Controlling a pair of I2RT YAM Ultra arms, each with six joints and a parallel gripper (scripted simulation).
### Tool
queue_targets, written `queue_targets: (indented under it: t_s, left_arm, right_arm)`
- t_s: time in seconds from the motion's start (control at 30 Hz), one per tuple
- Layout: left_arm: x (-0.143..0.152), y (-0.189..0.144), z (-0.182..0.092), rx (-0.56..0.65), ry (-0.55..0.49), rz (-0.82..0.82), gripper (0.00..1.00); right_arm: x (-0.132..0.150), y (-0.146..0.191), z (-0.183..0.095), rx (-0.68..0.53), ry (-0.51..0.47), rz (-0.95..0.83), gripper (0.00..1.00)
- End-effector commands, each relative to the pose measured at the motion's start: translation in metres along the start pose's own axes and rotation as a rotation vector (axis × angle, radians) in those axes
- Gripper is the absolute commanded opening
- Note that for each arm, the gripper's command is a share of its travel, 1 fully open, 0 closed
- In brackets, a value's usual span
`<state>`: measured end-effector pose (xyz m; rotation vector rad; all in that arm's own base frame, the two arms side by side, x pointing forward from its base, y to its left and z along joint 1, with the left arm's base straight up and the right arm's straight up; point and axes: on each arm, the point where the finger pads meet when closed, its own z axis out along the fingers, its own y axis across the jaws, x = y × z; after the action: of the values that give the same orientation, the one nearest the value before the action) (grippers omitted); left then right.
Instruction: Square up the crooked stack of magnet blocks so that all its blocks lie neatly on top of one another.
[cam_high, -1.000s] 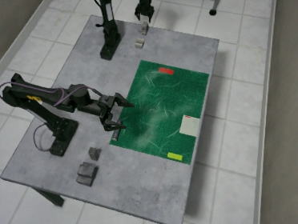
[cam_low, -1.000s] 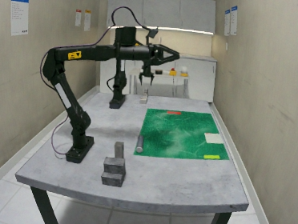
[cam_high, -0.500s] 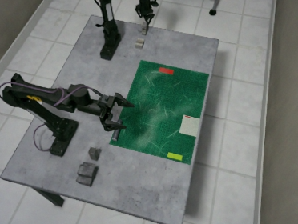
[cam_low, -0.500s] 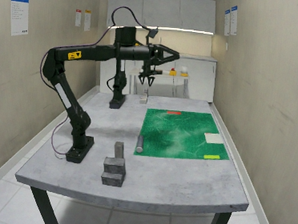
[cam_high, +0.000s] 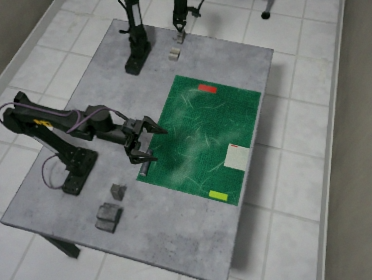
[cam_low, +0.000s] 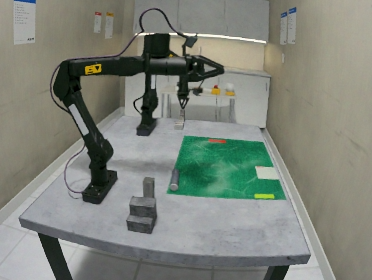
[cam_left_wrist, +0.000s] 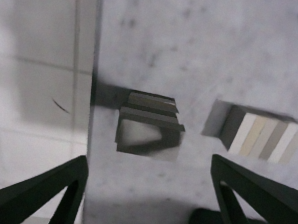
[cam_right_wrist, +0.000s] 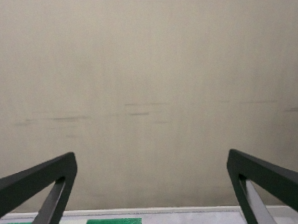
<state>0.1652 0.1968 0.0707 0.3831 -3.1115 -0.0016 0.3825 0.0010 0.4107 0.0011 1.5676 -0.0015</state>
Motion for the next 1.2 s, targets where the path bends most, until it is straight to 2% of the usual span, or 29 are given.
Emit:
queue_targets:
  t_s: [0.0, 0.1, 0.23, 0.27, 0.4, 0.43, 0.7, 0.77, 0.87, 1.07, 1.17]
  left_arm:
    - [-0.012, 0.011, -0.006, -0.013, -0.040, 0.266, 0.81]
    - [-0.010, 0.009, -0.006, -0.005, -0.033, 0.329, 0.81]
    - [-0.006, 0.004, -0.007, -0.003, -0.032, 0.223, 0.81]
    - [-0.003, 0.003, 0.016, 0.008, -0.021, 0.222, 0.81]
    - [0.001, -0.003, 0.018, 0.031, 0.004, 0.229, 0.81]
    - [-0.010, 0.005, 0.018, -0.009, -0.041, 0.232, 0.81]
    - [-0.010, 0.003, 0.049, -0.005, -0.037, 0.227, 0.81]
    - [-0.017, 0.007, 0.033, -0.019, -0.052, 0.230, 0.81]
    - [-0.020, 0.009, 0.023, -0.046, -0.082, 0.222, 0.81]
    - [-0.005, -0.002, 0.036, -0.009, -0.041, 0.227, 0.81]
    - [-0.010, 0.001, 0.030, -0.020, -0.054, 0.228, 0.81]
  right_arm:
    - [-0.023, -0.004, -0.006, 0.015, -0.044, -0.009, 1.00]
    - [-0.023, -0.004, -0.006, 0.015, -0.044, -0.009, 1.00]
    - [-0.023, -0.004, -0.006, 0.015, -0.044, -0.009, 1.00]
    - [-0.023, -0.004, -0.006, 0.015, -0.044, -0.009, 1.00]
    - [-0.023, -0.004, -0.006, 0.015, -0.044, -0.009, 1.00]
    - [-0.023, -0.004, -0.006, 0.015, -0.044, -0.009, 1.00]
    - [-0.023, -0.004, -0.006, 0.015, -0.044, -0.009, 1.00]
    - [-0.023, -0.004, -0.006, 0.015, -0.044, -0.009, 1.00]
    - [-0.023, -0.004, -0.006, 0.015, -0.044, -0.009, 1.00]
    - [-0.023, -0.004, -0.006, 0.015, -0.044, -0.009, 1.00]
    - [-0.023, -0.004, -0.006, 0.015, -0.044, -0.009, 1.00]
